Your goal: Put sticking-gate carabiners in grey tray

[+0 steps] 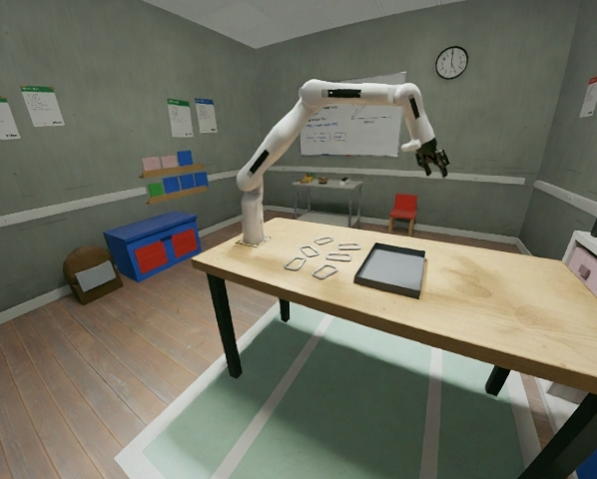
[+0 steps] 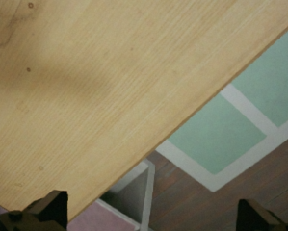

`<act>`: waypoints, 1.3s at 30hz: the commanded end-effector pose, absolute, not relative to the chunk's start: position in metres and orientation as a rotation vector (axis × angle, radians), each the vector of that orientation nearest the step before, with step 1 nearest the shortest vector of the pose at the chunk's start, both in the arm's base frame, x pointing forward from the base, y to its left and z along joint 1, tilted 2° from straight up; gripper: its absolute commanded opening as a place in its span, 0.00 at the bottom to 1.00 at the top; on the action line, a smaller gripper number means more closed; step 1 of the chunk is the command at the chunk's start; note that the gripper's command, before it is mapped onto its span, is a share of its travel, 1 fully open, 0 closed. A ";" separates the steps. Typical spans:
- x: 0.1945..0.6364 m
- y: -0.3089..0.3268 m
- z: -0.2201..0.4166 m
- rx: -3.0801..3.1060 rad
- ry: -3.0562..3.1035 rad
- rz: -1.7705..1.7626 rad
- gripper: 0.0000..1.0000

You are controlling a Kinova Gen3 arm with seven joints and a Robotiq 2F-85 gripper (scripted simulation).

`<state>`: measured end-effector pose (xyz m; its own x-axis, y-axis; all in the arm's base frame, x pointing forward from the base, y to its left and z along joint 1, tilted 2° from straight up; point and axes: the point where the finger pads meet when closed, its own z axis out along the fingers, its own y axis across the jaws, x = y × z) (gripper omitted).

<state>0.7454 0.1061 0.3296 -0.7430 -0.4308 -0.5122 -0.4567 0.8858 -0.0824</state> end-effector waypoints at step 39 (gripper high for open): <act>0.700 -0.060 0.333 -0.386 2.562 -0.011 1.00</act>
<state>0.7192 -0.0578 0.3193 -0.8243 -0.2777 -0.4934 -0.2777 0.9577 -0.0751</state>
